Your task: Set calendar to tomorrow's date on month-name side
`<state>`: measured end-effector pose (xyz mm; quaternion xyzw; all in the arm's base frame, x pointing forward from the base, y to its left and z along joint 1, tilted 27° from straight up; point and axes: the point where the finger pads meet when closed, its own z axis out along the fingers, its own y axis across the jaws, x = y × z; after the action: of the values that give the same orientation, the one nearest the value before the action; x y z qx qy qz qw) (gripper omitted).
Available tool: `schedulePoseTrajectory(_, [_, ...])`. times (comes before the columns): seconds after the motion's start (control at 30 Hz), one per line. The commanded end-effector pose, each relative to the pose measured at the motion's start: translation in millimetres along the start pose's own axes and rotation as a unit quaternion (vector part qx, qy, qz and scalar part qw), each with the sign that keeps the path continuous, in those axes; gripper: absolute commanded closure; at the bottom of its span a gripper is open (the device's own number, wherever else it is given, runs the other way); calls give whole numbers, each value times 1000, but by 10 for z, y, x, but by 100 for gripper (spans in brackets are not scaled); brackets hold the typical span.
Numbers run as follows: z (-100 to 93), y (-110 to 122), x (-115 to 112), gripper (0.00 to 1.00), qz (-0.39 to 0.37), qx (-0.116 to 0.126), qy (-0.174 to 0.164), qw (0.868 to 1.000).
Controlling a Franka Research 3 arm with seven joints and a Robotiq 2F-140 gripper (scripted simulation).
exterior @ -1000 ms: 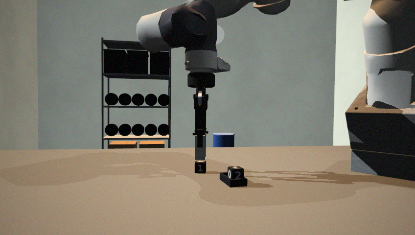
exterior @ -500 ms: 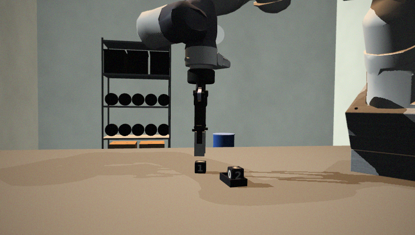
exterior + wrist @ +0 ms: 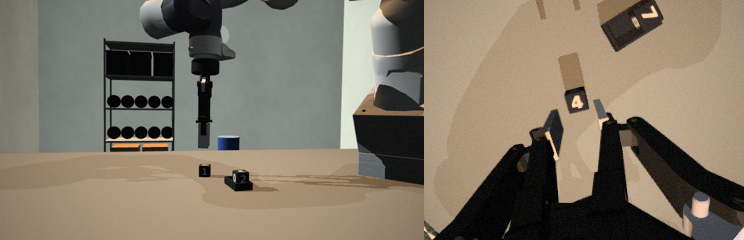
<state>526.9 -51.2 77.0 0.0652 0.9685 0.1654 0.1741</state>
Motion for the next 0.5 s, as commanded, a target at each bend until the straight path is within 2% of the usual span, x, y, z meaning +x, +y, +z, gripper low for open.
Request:
schedulePoseTrajectory(0.0, [-17, -3, 27, 72, -6, 1, 3, 1000])
schedulePoseTrajectory(0.17, [-12, -61, -2, 72, -3, 10, -14, 1000])
schedulePoseTrajectory(0.33, [-12, -164, -65, 72, 1, 25, -65, 998])
schedulePoseTrajectory(0.43, [-18, -157, -66, 72, 0, 23, -96, 995])
schedulePoseTrajectory(0.47, [-18, -157, -66, 72, 0, 23, -96, 995])
